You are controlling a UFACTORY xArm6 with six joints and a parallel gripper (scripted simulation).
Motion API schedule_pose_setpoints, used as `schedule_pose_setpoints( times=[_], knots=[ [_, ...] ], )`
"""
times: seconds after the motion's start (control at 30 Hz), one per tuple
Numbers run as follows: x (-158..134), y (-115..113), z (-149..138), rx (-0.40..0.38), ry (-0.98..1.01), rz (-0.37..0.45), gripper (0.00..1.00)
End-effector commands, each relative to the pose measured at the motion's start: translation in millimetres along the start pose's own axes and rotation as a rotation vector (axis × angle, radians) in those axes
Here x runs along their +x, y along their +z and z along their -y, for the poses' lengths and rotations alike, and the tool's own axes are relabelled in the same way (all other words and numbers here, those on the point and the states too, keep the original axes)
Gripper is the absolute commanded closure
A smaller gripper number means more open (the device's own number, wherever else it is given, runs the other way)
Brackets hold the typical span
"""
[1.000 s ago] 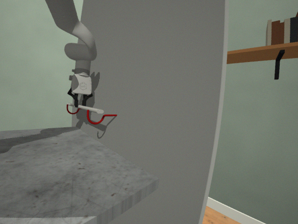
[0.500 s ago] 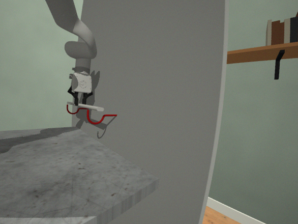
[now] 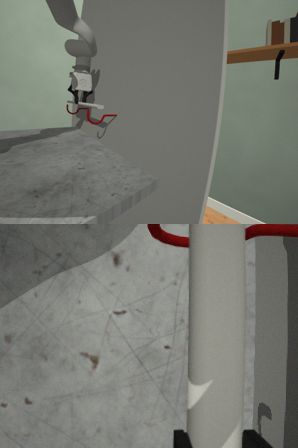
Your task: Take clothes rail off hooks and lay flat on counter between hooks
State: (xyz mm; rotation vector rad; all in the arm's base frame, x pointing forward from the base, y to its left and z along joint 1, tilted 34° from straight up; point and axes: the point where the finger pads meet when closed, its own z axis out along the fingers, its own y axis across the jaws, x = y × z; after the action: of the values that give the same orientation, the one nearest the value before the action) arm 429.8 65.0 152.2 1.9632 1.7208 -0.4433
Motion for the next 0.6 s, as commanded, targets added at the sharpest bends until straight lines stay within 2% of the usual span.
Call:
schedule_pose_setpoints(
  times=[0.0, 0.57],
  knots=[
    [0, -5, -1, -0.003, 0.001, -0.002, 1.0],
    [0, -15, -1, -0.003, 0.001, -0.002, 1.0]
  ],
)
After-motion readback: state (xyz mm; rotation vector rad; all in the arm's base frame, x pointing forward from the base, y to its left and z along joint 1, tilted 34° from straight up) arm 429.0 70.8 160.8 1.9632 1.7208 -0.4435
